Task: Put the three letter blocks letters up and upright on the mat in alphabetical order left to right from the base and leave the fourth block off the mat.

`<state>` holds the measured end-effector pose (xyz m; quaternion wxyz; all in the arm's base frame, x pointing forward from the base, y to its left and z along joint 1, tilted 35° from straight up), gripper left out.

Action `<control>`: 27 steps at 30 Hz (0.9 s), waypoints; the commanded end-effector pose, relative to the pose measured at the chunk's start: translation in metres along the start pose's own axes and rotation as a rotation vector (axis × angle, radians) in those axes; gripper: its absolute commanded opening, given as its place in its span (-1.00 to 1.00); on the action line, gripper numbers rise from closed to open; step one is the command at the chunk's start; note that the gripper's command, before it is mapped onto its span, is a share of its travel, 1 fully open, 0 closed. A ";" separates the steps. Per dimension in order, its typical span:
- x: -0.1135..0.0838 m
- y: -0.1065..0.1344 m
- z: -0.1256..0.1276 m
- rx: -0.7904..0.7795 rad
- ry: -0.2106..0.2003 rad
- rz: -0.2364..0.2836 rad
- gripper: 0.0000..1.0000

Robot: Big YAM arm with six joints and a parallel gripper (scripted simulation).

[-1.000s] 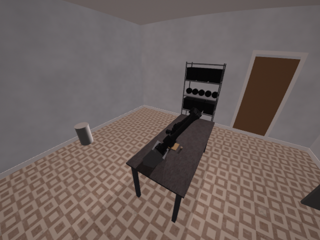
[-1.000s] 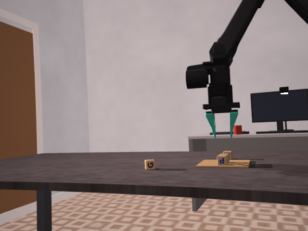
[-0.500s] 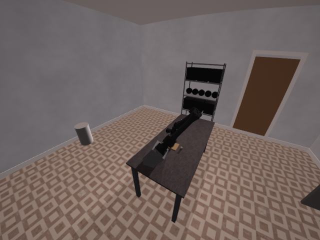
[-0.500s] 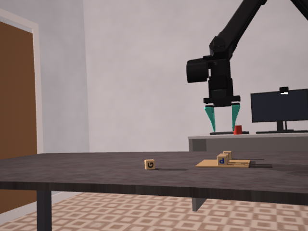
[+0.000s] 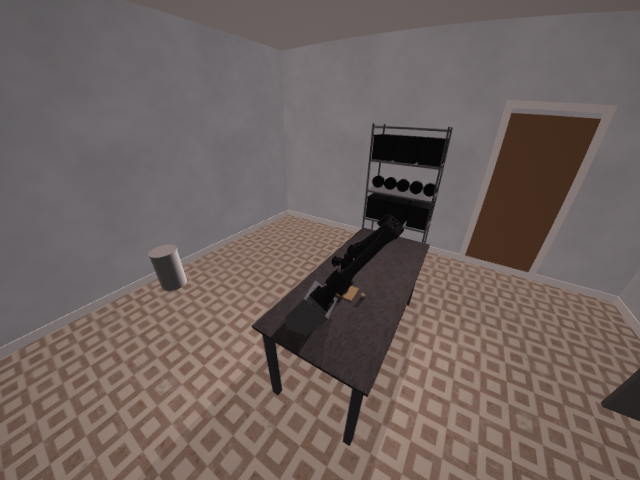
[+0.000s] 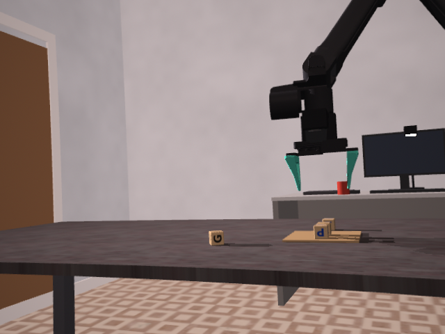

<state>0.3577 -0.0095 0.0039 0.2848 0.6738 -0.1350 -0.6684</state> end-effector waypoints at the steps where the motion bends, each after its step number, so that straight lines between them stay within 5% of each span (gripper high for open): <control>1: -0.006 0.004 -0.016 0.040 0.020 0.003 1.00; 10: -0.006 -0.002 -0.032 0.210 0.020 0.000 1.00; 25: -0.009 -0.022 -0.123 0.980 0.047 -0.019 1.00; 27: -0.009 -0.022 -0.123 0.980 0.047 -0.019 1.00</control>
Point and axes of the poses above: the point where the finger pads meet when closed, its own x axis out along the fingers, its own z axis across the jaws, y = z × x, the point moved 9 cm from there along -x, back along the fingers, and after that the axes turned 13 degrees about -x, right-handed, at the moved point
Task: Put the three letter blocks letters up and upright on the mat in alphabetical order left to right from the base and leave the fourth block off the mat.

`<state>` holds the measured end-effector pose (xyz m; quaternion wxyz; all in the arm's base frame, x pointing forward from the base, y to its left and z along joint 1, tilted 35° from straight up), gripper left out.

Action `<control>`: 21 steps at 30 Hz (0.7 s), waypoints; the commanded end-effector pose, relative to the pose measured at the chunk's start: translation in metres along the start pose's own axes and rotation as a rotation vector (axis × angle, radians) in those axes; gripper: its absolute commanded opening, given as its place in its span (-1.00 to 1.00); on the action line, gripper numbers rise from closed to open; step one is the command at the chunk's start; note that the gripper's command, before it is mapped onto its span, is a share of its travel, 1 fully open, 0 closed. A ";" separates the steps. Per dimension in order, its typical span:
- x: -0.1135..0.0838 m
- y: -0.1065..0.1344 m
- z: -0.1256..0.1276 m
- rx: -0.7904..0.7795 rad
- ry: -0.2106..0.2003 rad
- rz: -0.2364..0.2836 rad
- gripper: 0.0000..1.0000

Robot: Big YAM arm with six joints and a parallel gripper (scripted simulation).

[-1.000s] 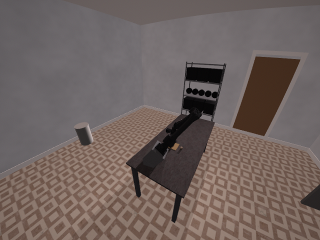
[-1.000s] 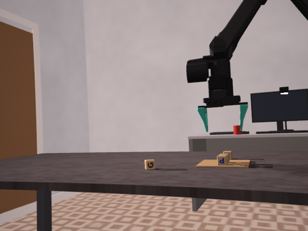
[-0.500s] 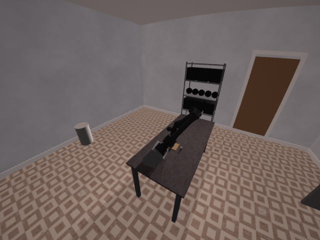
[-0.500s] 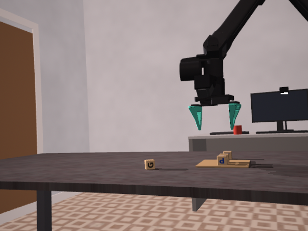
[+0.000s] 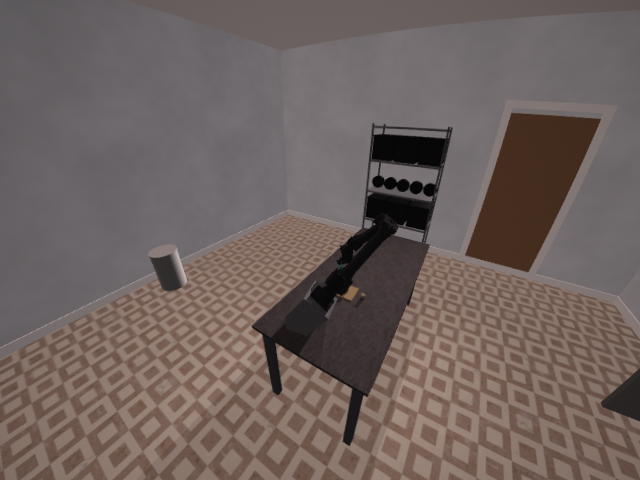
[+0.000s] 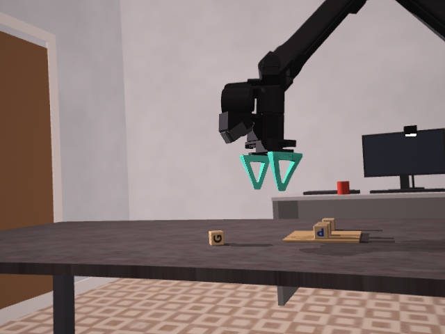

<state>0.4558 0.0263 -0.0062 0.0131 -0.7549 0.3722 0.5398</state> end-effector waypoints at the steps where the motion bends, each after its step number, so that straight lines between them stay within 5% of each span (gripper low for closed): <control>1: 0.008 -0.013 -0.018 0.278 -0.011 0.026 1.00; 9: 0.003 -0.074 -0.032 0.654 0.006 0.003 1.00; 21: 0.013 -0.106 -0.050 1.190 0.011 -0.007 1.00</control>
Point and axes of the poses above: the point where the finger pads meet when closed, its own x axis out along the fingers, its own z axis across the jaws, y = z × x, the point moved 9 cm from there along -x, back along the fingers, and after that the axes turned 13 degrees about -x, right-handed, at the moved point
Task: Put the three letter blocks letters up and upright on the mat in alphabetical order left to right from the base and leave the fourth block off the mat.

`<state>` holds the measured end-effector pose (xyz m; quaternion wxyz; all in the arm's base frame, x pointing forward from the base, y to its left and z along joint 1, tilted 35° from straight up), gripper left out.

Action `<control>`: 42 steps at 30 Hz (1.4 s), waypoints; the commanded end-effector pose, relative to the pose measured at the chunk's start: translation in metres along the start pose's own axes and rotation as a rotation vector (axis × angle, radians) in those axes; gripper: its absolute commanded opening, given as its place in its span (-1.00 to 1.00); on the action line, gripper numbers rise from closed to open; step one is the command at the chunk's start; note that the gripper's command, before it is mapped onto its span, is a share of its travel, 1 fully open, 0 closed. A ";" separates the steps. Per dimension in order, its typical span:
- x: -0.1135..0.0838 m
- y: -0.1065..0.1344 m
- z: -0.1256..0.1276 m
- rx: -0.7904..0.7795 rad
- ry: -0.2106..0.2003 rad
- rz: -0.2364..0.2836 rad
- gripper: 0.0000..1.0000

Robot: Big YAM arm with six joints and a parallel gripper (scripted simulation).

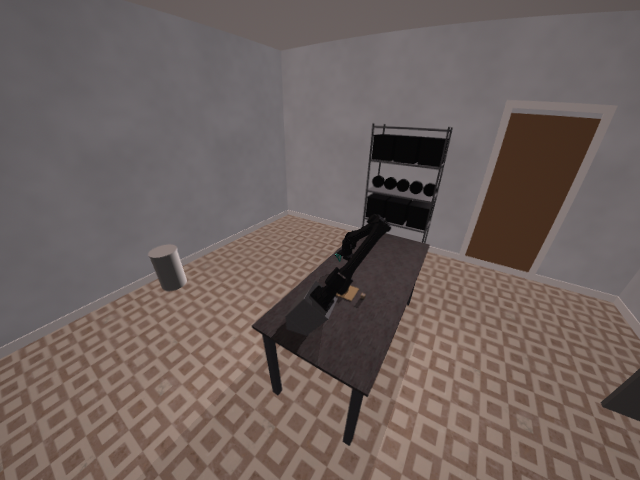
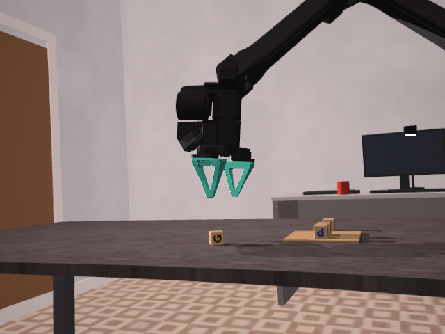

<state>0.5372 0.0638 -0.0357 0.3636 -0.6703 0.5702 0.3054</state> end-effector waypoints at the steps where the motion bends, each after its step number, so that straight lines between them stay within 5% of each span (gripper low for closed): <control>1: -0.003 -0.025 0.013 0.280 0.014 0.012 1.00; 13: 0.002 -0.034 0.013 0.743 0.033 0.041 1.00; 14: 0.002 -0.035 0.013 0.855 0.045 0.054 0.17; 42: 0.002 -0.036 0.013 0.862 0.045 0.054 0.17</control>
Point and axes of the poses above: the point where the finger pads meet when closed, its own x axis out along the fingers, its own z axis across the jaws, y = z × x, the point moved 9 cm from there along -x, back along the fingers, and after that the axes turned 13 degrees about -x, right-handed, at the moved point
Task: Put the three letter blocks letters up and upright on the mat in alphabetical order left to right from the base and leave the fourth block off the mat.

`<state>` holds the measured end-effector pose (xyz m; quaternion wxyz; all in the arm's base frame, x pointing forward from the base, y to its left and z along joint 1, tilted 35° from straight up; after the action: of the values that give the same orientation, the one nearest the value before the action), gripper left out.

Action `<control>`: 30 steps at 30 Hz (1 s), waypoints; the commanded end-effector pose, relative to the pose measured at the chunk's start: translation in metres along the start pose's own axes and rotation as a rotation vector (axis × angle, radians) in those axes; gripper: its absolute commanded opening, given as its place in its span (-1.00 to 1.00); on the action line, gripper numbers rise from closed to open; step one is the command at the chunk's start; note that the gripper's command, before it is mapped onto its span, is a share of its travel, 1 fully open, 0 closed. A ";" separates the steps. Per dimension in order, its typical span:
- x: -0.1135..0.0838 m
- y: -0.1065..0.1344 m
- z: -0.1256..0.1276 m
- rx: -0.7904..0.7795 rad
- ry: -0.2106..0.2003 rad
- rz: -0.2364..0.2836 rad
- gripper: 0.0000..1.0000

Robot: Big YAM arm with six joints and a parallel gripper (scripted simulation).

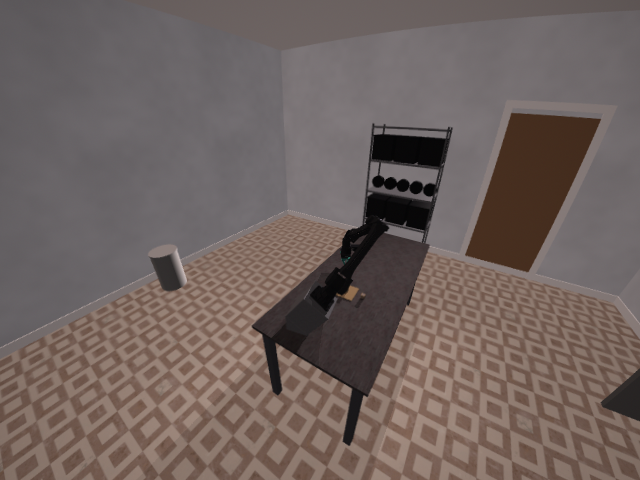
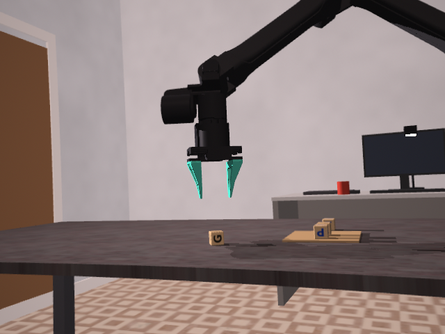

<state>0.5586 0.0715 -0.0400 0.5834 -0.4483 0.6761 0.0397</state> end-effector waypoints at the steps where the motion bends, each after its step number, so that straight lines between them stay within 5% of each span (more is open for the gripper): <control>1: -0.002 -0.006 0.014 0.012 -0.010 -0.012 0.17; 23: 0.003 -0.005 0.017 0.005 -0.022 -0.019 0.17; 30: 0.019 -0.013 0.012 0.019 -0.017 -0.016 0.17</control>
<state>0.5603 0.0643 -0.0492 0.5846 -0.4473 0.6758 0.0381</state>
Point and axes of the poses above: the point where the finger pads meet when closed, its own x axis out along the fingers, its own z axis across the jaws, y = z × x, the point moved 9 cm from there along -x, back along the fingers, and after that the axes turned 13 degrees about -x, right-handed, at the moved point
